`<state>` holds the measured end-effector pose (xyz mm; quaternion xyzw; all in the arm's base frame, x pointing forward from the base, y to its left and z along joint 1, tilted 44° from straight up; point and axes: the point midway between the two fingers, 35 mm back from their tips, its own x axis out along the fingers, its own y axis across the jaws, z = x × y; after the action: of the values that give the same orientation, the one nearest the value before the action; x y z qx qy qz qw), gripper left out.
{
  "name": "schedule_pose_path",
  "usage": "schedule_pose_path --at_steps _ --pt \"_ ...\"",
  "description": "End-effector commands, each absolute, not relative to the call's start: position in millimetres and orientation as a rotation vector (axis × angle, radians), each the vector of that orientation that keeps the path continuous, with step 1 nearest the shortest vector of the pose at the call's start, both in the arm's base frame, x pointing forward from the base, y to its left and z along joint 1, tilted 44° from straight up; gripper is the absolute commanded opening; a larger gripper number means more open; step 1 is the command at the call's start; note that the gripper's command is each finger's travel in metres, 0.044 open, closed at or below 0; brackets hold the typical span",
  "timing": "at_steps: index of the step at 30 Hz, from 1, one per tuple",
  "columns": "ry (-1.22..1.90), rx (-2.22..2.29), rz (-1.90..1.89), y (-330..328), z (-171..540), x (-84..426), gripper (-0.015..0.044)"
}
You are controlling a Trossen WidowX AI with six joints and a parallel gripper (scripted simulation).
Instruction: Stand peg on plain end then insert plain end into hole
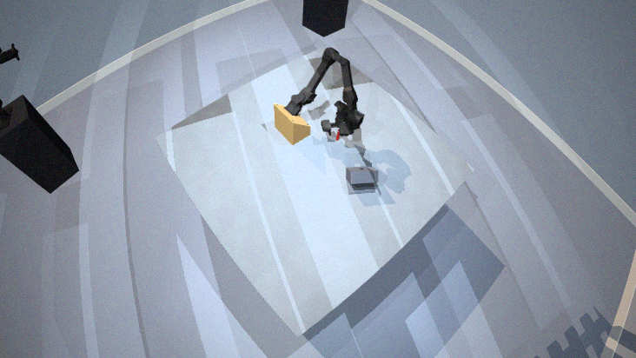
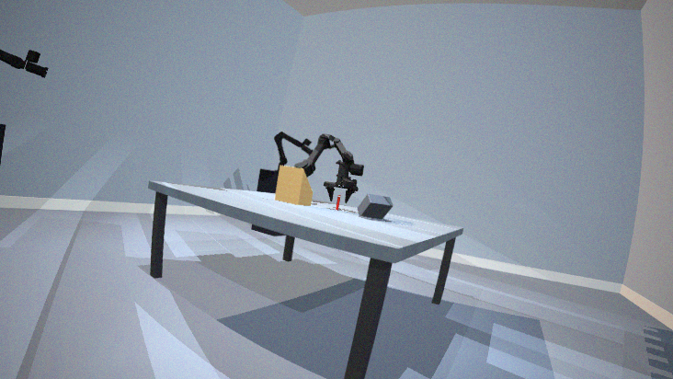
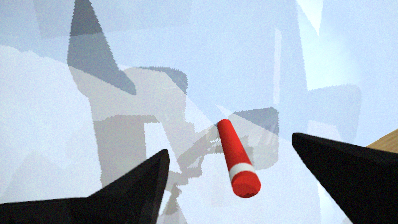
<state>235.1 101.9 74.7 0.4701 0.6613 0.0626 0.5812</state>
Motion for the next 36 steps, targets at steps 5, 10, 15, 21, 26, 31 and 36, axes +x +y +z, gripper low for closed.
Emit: schedule_pose_path --at_steps 5,10,15,21,26,31,36 --pt "1.546 1.098 0.146 102.6 74.1 234.9 0.0335" --pt "1.546 1.098 0.146 102.6 74.1 234.9 0.0204" --pt "1.546 1.098 0.146 102.6 74.1 234.9 0.0072" --pt "1.546 1.098 0.146 102.6 74.1 234.9 0.0013" --pt "1.546 1.097 0.145 99.8 76.3 235.2 0.0000" --pt "1.547 1.094 0.138 87.6 86.4 235.4 0.0000" --pt "1.549 1.092 0.134 74.0 98.1 234.8 0.0000"
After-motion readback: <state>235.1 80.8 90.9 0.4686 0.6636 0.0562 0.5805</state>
